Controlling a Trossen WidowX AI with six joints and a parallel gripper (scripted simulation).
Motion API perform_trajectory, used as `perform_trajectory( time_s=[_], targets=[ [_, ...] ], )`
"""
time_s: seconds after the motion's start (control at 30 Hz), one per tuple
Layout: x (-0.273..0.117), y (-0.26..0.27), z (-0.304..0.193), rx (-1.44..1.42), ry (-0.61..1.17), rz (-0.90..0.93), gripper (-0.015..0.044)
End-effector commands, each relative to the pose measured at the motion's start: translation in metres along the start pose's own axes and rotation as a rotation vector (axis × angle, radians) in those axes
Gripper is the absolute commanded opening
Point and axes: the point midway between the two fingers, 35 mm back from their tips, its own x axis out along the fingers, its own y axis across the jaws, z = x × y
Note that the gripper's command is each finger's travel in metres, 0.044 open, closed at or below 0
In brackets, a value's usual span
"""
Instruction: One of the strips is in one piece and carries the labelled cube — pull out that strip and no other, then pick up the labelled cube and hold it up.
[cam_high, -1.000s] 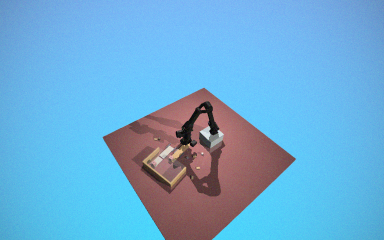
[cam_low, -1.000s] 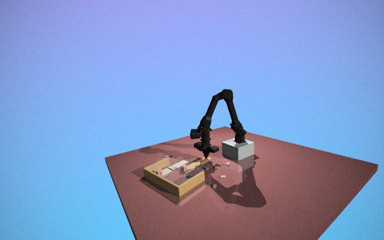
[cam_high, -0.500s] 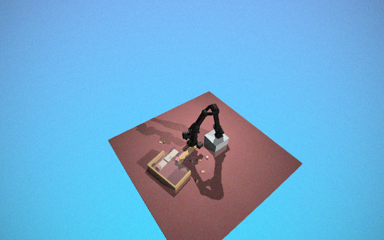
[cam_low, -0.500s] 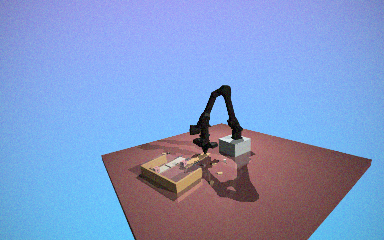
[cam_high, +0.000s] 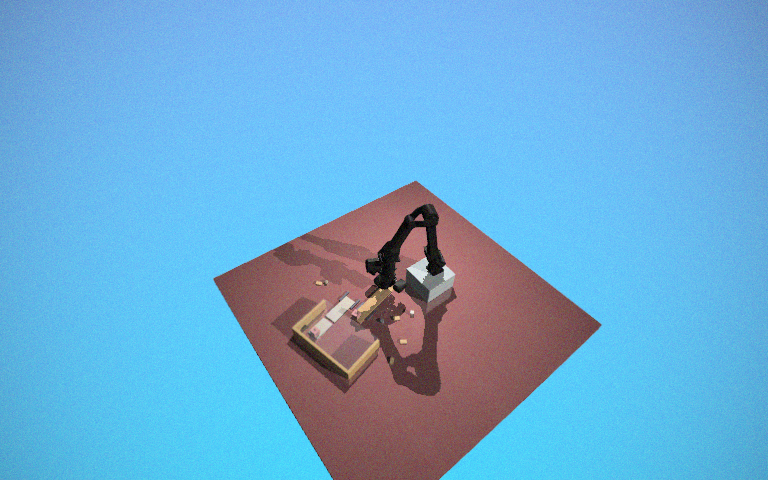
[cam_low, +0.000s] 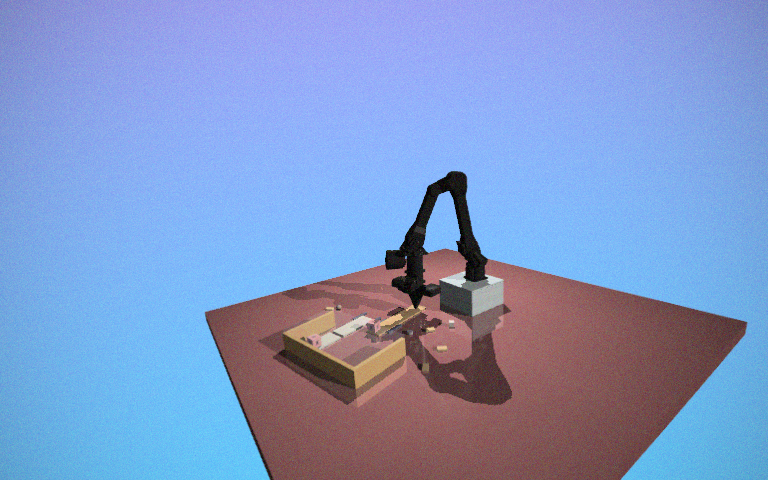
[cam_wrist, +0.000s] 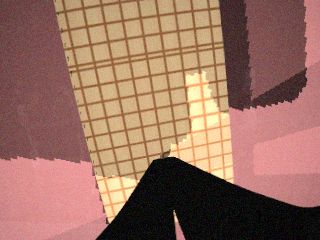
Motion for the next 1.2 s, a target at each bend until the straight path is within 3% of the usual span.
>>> perform_trajectory(
  time_s=[0.0, 0.8, 0.97, 1.1, 1.17],
  targets=[
    [0.004, 0.003, -0.01, 0.003, 0.023, 0.01, 0.0],
    [0.004, 0.003, -0.01, 0.003, 0.023, 0.01, 0.0],
    [-0.039, -0.001, -0.001, 0.003, 0.021, 0.009, 0.0],
    [-0.041, -0.001, -0.001, 0.003, 0.022, 0.009, 0.0],
    [-0.04, -0.001, 0.006, -0.054, 0.022, 0.01, 0.0053]
  ],
)
